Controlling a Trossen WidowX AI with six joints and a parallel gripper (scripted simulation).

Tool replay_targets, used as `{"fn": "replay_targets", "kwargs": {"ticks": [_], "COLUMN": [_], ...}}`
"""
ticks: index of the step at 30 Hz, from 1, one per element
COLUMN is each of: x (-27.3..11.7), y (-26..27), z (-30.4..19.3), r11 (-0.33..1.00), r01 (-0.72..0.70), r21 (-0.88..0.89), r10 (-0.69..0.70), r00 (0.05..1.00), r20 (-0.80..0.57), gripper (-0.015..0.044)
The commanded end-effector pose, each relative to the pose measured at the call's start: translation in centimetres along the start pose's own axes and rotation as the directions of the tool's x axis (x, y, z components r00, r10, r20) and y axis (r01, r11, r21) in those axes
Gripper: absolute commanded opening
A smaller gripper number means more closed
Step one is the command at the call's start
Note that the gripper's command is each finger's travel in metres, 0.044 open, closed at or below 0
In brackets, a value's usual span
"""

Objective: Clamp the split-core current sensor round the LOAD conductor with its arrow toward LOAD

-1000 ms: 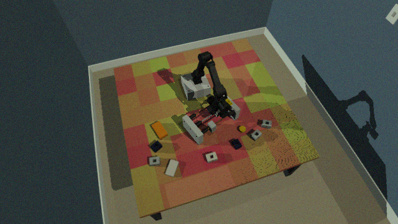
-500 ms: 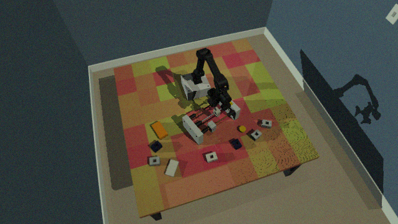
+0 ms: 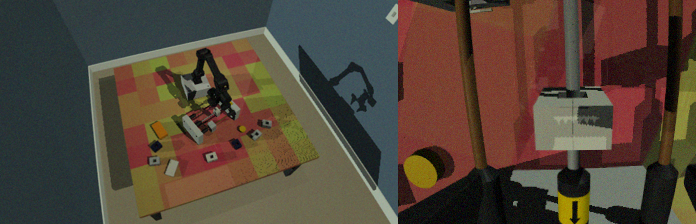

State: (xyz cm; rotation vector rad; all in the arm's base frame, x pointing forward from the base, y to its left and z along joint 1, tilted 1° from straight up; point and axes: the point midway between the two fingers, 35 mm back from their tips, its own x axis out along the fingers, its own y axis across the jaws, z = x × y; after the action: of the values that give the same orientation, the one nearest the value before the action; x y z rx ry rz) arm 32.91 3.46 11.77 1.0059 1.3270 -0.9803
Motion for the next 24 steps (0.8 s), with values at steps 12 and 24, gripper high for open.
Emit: {"fn": "replay_targets", "kwargs": {"ticks": [12, 24], "x": [-0.05, 0.09], "y": [-0.03, -0.33], "z": [-0.03, -0.69], "r11": [1.000, 1.000], "r01": [0.000, 0.010], "r21": [0.003, -0.020], "r10": [0.000, -0.010], "r00": [1.000, 1.000], "r20": [-0.001, 0.027], "gripper": [0.0440, 0.0440]}}
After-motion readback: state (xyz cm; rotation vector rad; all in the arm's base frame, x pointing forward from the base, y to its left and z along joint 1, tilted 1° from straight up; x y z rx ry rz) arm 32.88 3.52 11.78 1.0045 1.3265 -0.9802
